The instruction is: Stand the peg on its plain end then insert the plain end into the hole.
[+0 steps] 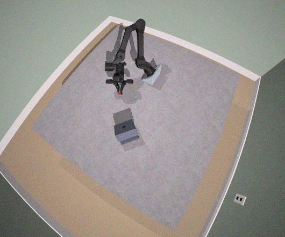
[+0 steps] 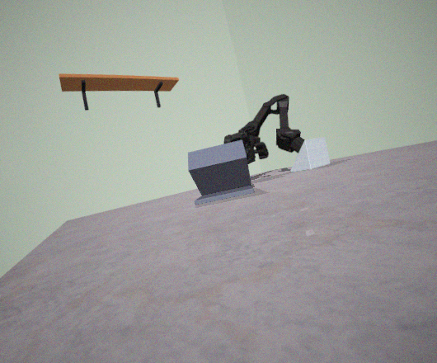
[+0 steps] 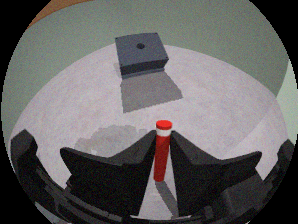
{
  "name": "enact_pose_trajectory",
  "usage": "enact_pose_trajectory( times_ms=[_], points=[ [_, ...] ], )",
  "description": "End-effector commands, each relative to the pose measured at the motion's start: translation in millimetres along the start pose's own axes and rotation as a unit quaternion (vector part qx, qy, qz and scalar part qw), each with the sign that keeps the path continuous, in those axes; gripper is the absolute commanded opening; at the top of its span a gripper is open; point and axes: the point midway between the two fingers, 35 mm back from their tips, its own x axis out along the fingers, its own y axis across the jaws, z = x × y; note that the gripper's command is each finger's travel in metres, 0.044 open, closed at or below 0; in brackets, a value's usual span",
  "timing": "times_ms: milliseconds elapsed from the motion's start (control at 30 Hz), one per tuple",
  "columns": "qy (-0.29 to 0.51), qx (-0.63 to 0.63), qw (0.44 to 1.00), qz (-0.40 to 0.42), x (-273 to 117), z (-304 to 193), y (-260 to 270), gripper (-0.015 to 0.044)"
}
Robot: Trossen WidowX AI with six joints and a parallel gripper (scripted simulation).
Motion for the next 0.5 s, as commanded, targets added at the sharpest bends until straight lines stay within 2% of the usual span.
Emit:
enact_pose_trajectory(
  times_ms=[0, 467],
  points=[
    [-0.021, -0.002, 1.0, 0.0, -2.6, -1.7, 2.1, 0.0049],
    [-0.081, -0.003, 0.997, 0.0, -10.5, -7.0, 2.3, 0.0049]
  ],
)
